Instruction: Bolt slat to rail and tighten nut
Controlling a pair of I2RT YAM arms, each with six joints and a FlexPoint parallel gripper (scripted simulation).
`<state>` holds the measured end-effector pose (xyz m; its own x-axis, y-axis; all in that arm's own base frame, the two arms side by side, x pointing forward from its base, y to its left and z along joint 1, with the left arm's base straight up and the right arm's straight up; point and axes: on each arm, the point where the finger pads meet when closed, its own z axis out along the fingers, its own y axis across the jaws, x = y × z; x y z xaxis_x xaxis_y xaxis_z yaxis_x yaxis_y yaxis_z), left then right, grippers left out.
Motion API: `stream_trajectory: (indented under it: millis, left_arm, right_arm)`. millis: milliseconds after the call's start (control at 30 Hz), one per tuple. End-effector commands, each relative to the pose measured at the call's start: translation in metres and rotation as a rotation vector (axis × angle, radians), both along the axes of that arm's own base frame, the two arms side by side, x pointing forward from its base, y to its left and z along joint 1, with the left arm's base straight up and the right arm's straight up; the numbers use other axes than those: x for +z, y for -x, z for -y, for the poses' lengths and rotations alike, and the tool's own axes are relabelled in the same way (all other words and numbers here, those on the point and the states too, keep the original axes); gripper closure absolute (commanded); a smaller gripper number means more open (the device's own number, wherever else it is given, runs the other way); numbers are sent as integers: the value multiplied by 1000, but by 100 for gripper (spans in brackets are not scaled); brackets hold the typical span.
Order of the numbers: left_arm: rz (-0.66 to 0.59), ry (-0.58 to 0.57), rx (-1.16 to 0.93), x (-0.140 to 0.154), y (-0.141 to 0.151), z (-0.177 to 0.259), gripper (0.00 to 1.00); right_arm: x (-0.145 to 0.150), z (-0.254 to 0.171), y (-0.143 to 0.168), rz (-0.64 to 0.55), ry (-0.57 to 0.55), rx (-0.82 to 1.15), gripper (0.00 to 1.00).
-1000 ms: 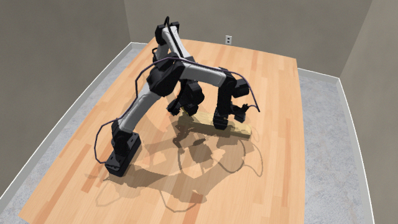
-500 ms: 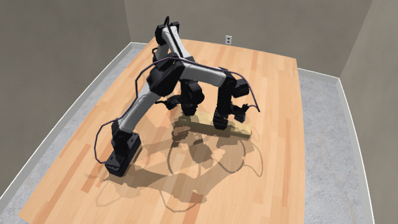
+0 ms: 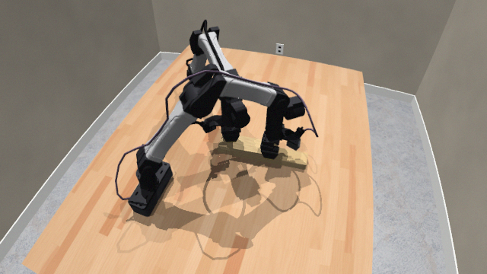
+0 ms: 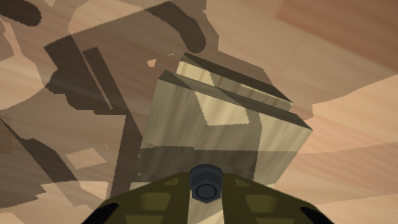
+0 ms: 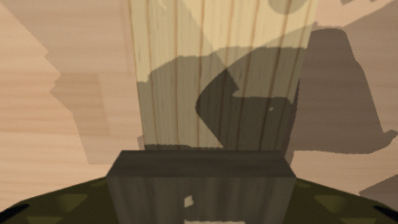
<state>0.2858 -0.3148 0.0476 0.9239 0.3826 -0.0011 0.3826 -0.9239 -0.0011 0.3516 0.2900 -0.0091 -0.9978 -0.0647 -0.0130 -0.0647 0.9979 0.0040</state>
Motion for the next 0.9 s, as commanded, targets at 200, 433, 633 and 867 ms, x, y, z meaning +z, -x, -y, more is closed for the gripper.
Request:
stream_trajectory:
  millis: [200, 433, 633, 867]
  left_arm:
    - [8, 8, -5, 5, -1, 2, 86]
    - [7, 6, -5, 4, -1, 2, 86]
    - [8, 11, -2, 4, -1, 2, 64]
    - [0, -1, -1, 0, 0, 0, 64]
  right_arm:
    - [5, -2, -2, 12, -11, -4, 32]
    - [5, -2, -2, 12, -11, -4, 32]
    - [5, -2, -2, 12, -11, -4, 32]
    - [5, -2, -2, 12, -11, -4, 32]
